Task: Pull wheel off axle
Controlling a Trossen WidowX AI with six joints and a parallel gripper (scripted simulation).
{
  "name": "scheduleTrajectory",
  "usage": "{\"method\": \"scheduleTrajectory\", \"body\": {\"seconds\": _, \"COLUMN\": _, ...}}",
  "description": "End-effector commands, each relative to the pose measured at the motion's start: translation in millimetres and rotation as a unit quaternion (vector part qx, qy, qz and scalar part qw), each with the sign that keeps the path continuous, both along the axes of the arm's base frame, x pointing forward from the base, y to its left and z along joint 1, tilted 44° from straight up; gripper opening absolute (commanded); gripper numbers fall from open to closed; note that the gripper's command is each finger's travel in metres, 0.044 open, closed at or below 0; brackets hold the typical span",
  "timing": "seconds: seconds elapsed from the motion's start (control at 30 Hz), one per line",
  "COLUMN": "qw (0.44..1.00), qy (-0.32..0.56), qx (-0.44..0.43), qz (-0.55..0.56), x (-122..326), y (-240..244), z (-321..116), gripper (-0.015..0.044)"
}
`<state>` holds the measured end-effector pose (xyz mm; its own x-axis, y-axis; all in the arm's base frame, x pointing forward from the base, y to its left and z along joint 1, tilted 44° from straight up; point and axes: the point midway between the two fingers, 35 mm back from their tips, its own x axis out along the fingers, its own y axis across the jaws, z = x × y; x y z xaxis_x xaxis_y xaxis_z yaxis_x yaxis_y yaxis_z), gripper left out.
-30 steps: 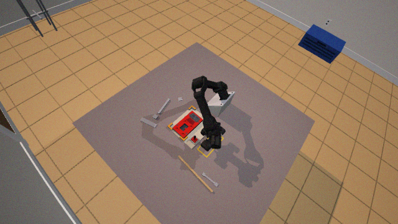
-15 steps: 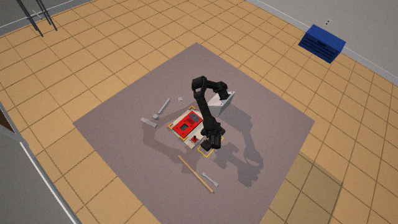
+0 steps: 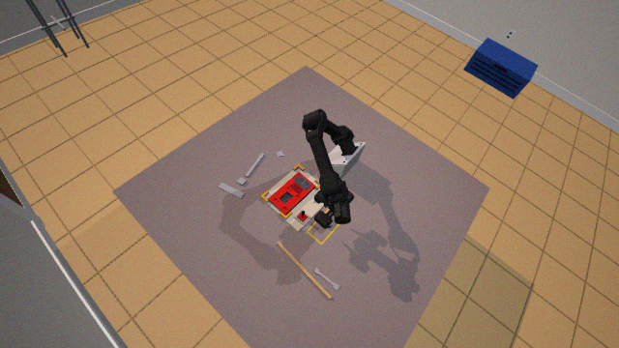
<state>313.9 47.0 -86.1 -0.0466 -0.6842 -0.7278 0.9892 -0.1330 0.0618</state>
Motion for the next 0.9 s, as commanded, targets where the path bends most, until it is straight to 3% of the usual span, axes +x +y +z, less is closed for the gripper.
{"method": "scheduleTrajectory", "body": {"seconds": 0.0, "qw": 1.000, "qy": 0.007, "qx": 0.002, "qz": 0.002, "x": -35.2, "y": 12.7, "z": 23.9, "gripper": 0.0431}}
{"method": "scheduleTrajectory", "body": {"seconds": 0.17, "qw": 1.000, "qy": 0.010, "qx": 0.000, "qz": -0.001, "x": -78.7, "y": 19.3, "z": 51.6, "gripper": 0.0440}}
{"method": "scheduleTrajectory", "body": {"seconds": 0.87, "qw": 1.000, "qy": 0.010, "qx": 0.000, "qz": -0.001, "x": -78.7, "y": 19.3, "z": 51.6, "gripper": 0.0440}}
